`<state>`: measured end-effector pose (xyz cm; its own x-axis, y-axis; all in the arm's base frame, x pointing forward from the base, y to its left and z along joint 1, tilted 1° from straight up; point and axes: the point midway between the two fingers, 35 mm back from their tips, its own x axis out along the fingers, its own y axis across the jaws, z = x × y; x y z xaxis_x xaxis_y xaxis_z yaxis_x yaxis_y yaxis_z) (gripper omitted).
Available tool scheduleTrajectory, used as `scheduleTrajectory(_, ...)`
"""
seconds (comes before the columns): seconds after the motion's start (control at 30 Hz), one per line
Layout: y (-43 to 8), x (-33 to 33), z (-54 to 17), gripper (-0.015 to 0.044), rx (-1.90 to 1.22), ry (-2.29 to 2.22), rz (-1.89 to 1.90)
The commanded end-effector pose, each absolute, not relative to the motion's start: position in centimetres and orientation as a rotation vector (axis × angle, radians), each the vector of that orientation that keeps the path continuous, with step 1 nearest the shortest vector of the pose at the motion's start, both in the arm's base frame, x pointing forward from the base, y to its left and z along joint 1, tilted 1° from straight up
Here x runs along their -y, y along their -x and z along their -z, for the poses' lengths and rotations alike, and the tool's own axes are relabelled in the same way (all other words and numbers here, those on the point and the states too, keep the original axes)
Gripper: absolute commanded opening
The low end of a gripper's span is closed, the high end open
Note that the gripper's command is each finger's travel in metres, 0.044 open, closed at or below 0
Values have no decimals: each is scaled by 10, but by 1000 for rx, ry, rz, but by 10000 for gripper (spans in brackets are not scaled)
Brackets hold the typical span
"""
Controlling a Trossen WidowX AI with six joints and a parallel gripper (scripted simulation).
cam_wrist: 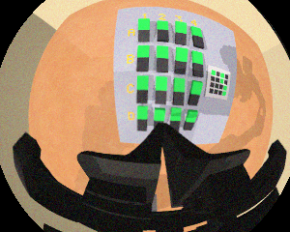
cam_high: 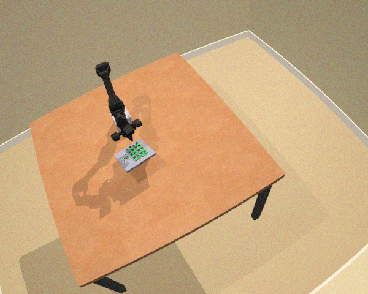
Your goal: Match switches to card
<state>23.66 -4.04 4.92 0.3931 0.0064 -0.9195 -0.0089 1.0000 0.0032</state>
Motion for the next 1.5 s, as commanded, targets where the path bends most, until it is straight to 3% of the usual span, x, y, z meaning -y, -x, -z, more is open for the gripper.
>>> scheduleTrajectory(0.0, -238, 40, -39, 0, -1182, 0, -7)
scheduleTrajectory(1.47, -247, 40, -17, 0, -1181, -1, -7)
